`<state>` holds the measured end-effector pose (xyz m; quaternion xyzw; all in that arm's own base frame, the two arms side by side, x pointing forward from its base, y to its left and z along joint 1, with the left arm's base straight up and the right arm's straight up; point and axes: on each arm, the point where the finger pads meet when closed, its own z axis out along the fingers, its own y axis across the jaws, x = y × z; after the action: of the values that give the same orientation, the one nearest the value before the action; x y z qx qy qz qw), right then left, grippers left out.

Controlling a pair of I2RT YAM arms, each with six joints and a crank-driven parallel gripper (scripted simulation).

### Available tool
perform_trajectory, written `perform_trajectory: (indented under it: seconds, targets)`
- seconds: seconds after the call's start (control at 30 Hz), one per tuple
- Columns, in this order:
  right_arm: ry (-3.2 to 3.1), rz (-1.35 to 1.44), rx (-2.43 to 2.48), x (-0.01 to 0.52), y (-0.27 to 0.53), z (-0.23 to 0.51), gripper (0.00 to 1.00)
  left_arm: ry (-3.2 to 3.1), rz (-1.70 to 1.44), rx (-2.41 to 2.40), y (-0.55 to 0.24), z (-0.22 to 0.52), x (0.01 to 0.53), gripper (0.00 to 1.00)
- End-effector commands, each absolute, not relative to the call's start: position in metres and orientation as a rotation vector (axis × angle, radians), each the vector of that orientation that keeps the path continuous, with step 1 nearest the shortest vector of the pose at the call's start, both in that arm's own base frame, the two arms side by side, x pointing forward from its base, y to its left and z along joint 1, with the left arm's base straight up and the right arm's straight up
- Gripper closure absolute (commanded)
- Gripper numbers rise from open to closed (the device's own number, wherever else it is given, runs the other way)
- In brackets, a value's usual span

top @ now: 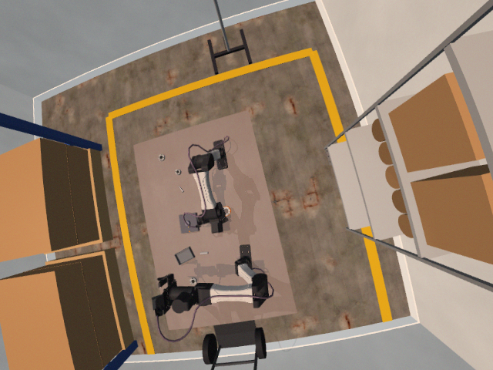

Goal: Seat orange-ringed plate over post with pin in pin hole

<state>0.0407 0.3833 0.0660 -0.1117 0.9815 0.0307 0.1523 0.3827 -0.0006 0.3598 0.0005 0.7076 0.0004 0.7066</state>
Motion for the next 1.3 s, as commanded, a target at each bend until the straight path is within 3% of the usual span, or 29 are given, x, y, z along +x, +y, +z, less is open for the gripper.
perform_trajectory:
  seconds: [0.0, 1.27]
  targets:
    - [2.802, 0.199, -0.312, 0.06, 0.39, 0.079, 0.17, 1.57, 0.007, 0.01, 0.0, 0.362, 0.379, 0.0]
    - [2.451, 0.582, -0.145, 0.262, 0.333, 0.175, 0.17, 1.57, 0.007, 0.01, 0.0, 0.362, 0.379, 0.0]
